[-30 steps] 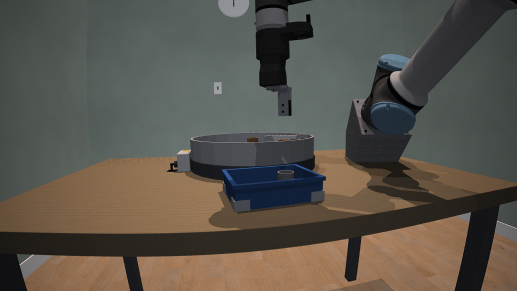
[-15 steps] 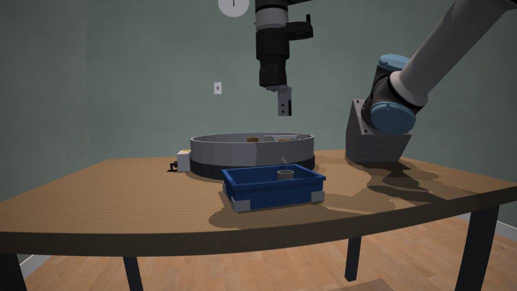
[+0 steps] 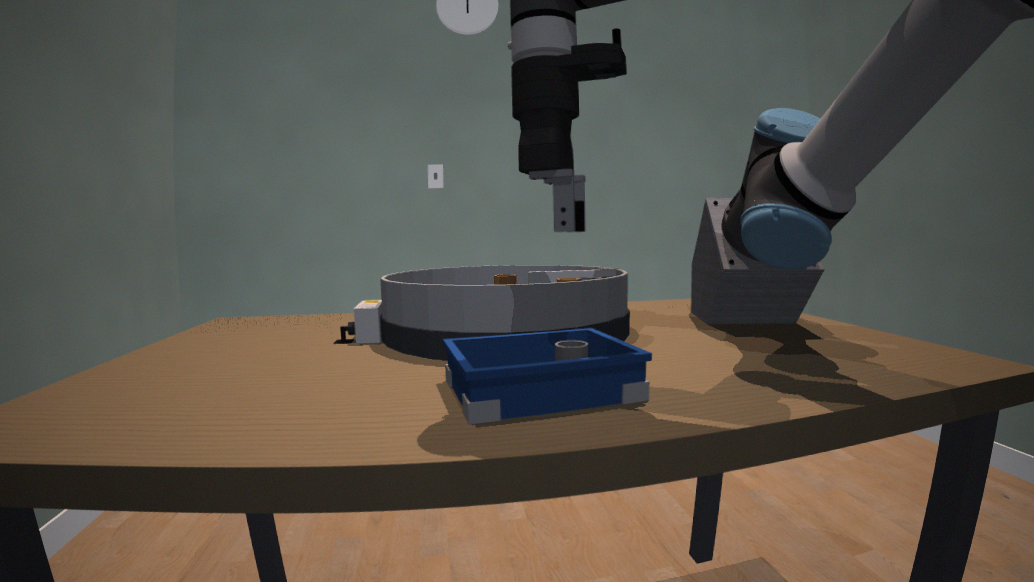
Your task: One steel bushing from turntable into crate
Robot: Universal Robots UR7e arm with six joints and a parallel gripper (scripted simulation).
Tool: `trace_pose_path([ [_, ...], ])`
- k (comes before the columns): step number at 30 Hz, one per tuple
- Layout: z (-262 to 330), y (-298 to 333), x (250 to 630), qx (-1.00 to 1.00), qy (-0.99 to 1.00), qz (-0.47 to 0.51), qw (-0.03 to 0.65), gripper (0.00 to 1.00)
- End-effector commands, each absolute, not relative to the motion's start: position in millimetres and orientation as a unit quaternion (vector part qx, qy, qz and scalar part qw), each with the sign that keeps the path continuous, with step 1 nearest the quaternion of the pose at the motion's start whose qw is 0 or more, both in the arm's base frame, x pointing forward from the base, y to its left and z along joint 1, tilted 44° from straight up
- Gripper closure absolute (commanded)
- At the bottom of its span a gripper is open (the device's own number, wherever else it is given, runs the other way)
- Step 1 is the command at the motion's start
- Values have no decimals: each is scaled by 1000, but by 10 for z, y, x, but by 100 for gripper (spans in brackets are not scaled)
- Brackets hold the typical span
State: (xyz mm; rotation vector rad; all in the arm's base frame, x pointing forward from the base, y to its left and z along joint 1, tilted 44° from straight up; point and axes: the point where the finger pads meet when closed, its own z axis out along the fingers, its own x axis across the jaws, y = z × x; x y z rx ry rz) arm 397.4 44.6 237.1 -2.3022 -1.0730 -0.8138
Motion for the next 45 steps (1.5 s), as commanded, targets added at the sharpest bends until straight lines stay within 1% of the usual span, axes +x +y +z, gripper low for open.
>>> trace_pose_path([
  [1,2374,443,3976,-839,-391,-297,235,0],
  [29,2374,443,3976,-839,-391,-297,235,0],
  [34,2480,346,4070,-802,-463,-316,207,0],
  [45,2480,346,4070,-802,-463,-316,207,0],
])
